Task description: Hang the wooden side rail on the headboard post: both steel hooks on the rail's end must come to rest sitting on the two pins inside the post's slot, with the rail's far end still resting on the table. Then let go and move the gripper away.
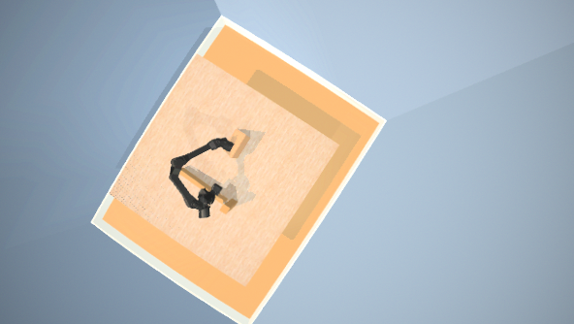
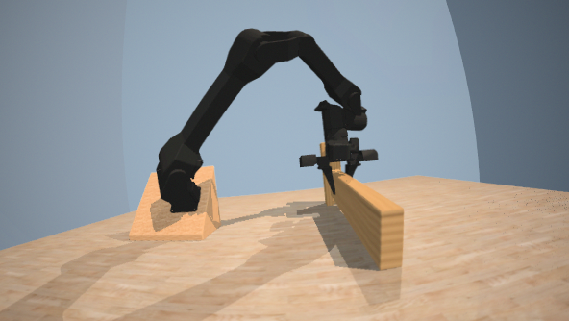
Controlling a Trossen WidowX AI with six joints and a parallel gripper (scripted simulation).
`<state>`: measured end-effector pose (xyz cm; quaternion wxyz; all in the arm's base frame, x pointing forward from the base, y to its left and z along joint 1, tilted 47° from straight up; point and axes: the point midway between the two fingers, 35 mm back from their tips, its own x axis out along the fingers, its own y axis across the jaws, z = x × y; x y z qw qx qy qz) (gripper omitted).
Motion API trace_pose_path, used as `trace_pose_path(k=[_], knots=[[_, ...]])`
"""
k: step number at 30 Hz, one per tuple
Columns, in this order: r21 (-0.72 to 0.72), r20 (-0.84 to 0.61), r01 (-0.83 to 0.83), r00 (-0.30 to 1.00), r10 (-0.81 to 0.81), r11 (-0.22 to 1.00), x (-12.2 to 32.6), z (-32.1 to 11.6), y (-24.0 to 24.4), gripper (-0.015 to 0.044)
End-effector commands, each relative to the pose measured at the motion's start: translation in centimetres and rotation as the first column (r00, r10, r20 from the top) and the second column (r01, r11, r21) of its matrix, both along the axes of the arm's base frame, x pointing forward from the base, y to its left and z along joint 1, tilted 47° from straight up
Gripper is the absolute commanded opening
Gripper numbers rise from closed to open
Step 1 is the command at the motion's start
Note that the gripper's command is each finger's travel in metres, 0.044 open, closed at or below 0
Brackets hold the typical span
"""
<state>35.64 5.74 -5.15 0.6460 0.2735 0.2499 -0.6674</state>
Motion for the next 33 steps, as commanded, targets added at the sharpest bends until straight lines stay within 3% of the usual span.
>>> trace_pose_path(k=[1,33], knots=[[0.007,0.012,-0.015,1.000,0.015,1.000,0.27,0.18,0.82,0.0000],[0.007,0.012,-0.015,1.000,0.015,1.000,0.17,-0.17,0.97,0.0000]])
